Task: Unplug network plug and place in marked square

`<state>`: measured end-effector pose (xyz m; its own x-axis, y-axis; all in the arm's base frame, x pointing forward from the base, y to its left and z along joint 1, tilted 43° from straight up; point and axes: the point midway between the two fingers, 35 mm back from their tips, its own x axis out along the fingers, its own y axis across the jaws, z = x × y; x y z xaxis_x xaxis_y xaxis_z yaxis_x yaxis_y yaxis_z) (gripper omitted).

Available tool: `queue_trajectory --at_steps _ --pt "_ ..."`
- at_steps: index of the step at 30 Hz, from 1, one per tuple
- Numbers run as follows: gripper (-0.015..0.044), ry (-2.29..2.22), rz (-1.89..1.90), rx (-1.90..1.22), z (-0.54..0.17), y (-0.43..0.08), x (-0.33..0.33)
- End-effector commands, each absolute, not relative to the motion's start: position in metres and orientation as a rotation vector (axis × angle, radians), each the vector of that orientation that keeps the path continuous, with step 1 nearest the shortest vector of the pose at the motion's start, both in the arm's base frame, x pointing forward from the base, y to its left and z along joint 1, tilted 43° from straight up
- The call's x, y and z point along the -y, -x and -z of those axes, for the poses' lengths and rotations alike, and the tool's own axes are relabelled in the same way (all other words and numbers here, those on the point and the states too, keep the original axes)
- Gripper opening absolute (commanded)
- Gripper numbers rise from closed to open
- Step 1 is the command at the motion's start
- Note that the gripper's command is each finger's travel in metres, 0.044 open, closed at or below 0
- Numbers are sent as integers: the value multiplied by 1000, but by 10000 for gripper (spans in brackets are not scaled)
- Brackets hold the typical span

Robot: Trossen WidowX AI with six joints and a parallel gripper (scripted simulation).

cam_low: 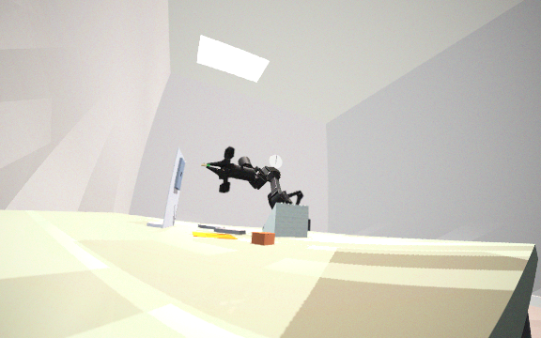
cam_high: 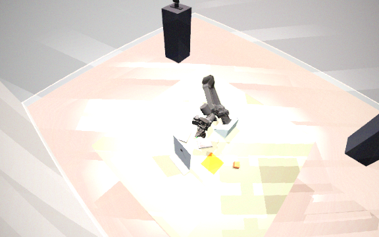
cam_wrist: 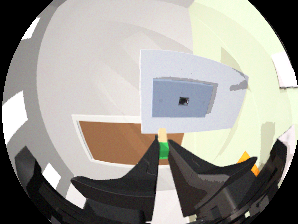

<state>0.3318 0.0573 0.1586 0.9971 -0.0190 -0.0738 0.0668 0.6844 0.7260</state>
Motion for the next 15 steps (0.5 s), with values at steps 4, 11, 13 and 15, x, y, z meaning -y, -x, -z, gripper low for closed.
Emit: queue_trajectory --at_steps 4,11,13,15 --pt "0 -824 52 -66 -163 -330 -61" --pt "0 -823 104 -175 -137 -339 -69" --pt "0 -828 129 -205 -129 -341 -70" --pt "0 -833 155 -234 -120 -343 -71"
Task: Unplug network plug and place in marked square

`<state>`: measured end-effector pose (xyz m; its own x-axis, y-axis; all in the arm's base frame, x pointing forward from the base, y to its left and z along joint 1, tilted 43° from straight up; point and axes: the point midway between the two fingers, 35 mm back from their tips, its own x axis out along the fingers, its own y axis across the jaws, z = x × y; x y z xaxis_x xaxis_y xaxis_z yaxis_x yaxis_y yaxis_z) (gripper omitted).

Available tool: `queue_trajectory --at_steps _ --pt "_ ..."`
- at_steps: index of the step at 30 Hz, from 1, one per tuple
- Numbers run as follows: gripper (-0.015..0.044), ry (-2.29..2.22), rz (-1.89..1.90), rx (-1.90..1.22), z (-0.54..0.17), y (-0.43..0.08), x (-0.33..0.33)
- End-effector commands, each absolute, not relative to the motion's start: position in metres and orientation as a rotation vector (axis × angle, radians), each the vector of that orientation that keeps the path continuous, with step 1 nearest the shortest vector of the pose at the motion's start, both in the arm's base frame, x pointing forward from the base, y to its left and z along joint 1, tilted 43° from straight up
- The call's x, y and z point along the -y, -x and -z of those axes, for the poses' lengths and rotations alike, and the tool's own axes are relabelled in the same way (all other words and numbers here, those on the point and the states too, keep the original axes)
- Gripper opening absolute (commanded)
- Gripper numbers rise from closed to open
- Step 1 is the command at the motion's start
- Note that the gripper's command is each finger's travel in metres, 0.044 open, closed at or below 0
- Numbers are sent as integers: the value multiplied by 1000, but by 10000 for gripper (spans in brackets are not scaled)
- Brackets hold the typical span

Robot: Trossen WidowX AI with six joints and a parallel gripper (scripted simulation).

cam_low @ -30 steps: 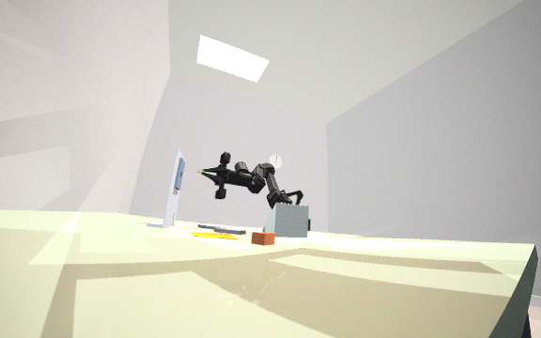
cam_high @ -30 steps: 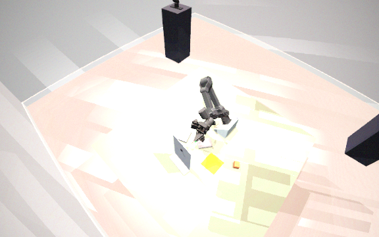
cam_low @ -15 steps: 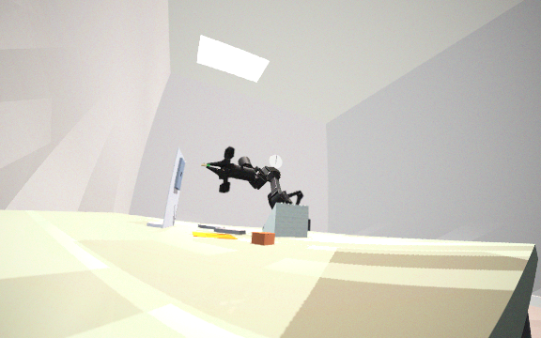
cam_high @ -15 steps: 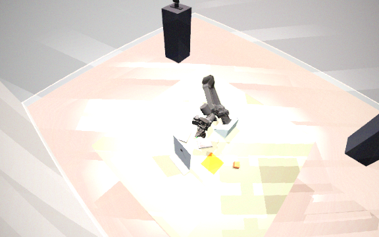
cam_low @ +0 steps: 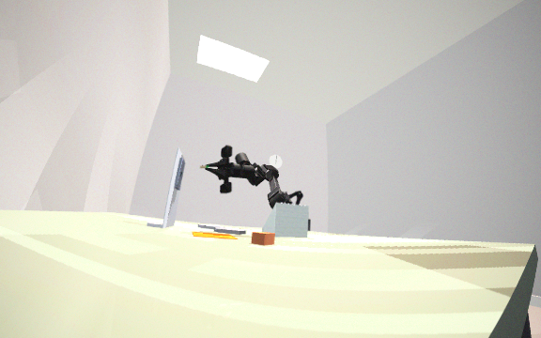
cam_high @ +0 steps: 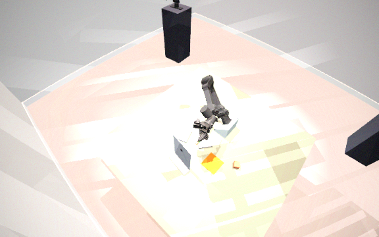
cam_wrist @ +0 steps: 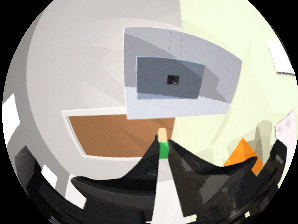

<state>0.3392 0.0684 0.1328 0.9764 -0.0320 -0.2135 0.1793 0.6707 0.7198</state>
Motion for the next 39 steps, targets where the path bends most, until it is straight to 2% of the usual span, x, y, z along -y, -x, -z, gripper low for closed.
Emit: queue_trajectory --at_steps 1,39 --pt "0 -836 169 -249 -116 -344 -72" --pt "0 -722 718 -608 19 -329 -76"
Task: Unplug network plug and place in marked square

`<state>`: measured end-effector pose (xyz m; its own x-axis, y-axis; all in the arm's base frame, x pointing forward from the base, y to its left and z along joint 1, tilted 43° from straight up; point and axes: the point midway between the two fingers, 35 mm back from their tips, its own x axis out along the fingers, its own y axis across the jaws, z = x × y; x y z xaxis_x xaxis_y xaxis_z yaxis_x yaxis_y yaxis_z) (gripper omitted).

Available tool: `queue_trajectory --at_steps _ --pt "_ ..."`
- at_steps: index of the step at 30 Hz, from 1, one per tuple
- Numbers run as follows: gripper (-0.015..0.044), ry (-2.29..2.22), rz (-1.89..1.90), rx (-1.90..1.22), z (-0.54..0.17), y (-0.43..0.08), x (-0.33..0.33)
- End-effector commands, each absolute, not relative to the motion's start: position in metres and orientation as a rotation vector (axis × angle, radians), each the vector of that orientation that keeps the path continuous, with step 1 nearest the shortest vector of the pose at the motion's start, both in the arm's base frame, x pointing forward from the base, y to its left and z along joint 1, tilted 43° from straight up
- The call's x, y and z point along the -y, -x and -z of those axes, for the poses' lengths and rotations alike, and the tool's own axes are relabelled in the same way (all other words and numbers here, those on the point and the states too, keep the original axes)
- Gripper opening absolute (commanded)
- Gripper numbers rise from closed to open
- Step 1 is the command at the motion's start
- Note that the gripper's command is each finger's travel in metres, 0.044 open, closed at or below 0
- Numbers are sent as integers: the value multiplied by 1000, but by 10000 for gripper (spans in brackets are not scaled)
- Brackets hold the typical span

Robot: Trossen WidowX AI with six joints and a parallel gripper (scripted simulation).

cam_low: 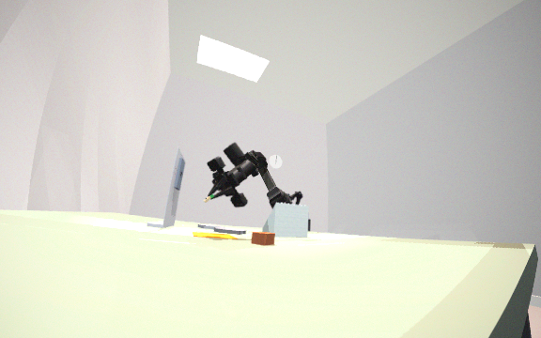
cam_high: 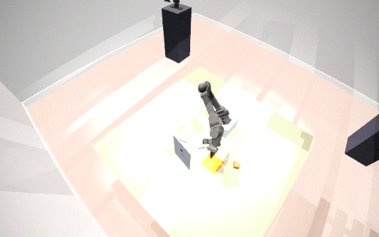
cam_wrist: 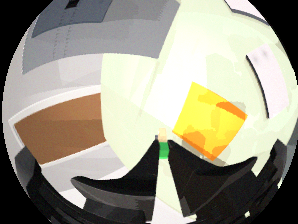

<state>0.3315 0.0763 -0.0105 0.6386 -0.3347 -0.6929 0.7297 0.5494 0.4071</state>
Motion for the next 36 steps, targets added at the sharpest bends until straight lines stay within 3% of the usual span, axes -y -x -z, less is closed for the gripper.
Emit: queue_trajectory --at_steps 1,36 --pt "0 -714 732 -612 22 -327 -76" --pt "0 -638 846 -635 71 -316 -48"
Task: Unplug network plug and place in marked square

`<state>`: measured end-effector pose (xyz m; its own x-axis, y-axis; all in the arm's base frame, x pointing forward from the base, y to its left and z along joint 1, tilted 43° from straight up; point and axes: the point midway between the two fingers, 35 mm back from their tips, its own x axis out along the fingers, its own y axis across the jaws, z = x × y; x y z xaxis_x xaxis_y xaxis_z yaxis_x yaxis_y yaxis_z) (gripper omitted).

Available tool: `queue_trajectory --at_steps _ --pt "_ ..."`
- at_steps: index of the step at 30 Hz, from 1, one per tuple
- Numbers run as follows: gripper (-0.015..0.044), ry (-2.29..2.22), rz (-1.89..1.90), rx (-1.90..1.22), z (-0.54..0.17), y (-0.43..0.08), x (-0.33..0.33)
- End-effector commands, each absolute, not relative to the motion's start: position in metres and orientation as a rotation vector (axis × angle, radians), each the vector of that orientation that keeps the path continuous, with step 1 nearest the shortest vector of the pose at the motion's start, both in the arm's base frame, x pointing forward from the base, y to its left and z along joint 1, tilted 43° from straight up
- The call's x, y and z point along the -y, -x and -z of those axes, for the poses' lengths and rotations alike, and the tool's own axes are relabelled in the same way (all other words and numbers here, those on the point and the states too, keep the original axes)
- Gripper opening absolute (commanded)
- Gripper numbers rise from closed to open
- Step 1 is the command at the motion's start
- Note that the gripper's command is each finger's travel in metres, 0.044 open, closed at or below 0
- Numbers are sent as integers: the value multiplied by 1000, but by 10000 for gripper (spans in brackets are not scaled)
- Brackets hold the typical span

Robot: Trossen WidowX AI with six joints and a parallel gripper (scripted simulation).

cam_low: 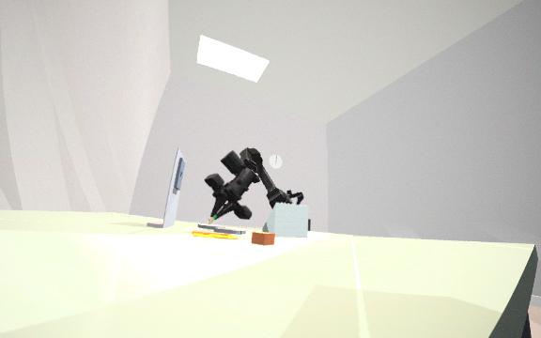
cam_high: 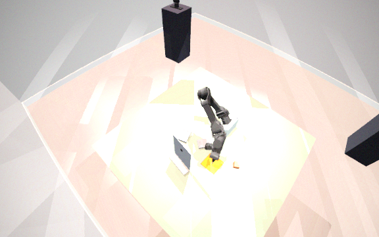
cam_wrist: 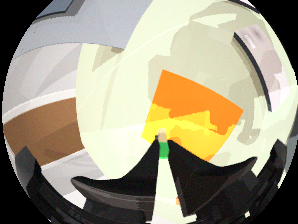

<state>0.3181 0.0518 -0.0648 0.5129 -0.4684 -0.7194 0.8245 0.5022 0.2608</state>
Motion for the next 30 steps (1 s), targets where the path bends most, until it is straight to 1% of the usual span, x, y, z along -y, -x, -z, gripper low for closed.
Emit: queue_trajectory --at_steps 1,15,30 --pt "0 -638 846 -635 72 -316 -47" --pt "0 -636 846 -633 86 -313 -32" --pt "0 -639 848 -629 86 -314 -28"
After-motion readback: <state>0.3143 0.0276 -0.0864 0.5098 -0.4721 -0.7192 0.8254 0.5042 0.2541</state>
